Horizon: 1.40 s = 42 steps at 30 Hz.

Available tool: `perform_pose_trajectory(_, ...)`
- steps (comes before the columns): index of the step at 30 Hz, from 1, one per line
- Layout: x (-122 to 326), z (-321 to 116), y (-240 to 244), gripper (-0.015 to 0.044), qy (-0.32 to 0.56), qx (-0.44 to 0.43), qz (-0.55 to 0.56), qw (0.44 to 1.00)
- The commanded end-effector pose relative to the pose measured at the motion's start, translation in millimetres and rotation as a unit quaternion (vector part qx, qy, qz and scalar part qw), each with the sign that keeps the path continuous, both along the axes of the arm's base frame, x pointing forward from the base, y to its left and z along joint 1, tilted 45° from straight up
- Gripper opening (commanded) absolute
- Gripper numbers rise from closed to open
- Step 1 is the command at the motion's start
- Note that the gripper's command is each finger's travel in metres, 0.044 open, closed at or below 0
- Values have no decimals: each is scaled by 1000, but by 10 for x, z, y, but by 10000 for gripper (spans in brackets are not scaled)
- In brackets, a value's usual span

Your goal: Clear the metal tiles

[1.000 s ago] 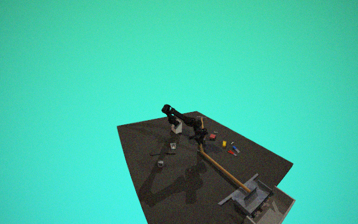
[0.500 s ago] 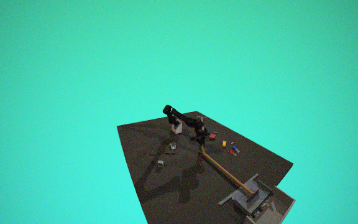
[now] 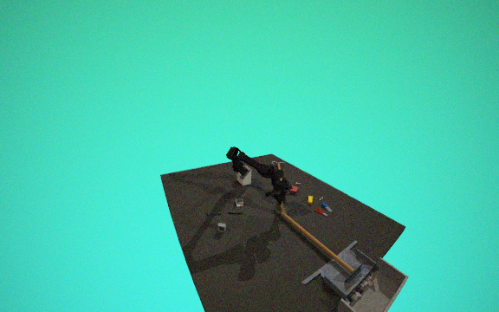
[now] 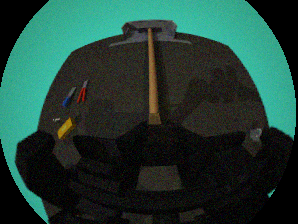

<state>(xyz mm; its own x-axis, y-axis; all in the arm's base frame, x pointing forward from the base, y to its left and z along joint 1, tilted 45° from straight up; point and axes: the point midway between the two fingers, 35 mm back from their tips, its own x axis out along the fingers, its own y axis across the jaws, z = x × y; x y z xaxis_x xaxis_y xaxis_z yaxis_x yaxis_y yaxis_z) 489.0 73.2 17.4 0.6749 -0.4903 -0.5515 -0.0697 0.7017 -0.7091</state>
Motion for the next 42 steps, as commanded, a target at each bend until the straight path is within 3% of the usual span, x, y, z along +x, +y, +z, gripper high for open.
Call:
perform_pose_trajectory(1, 100, 35, 46, 0, -5, 2, 4, 1000)
perform_pose_trajectory(28, 453, 18, 78, 0, -7, 2, 4, 1000)
perform_pose_trajectory(42, 369, -10, 51, 0, -2, 0, 1, 1000)
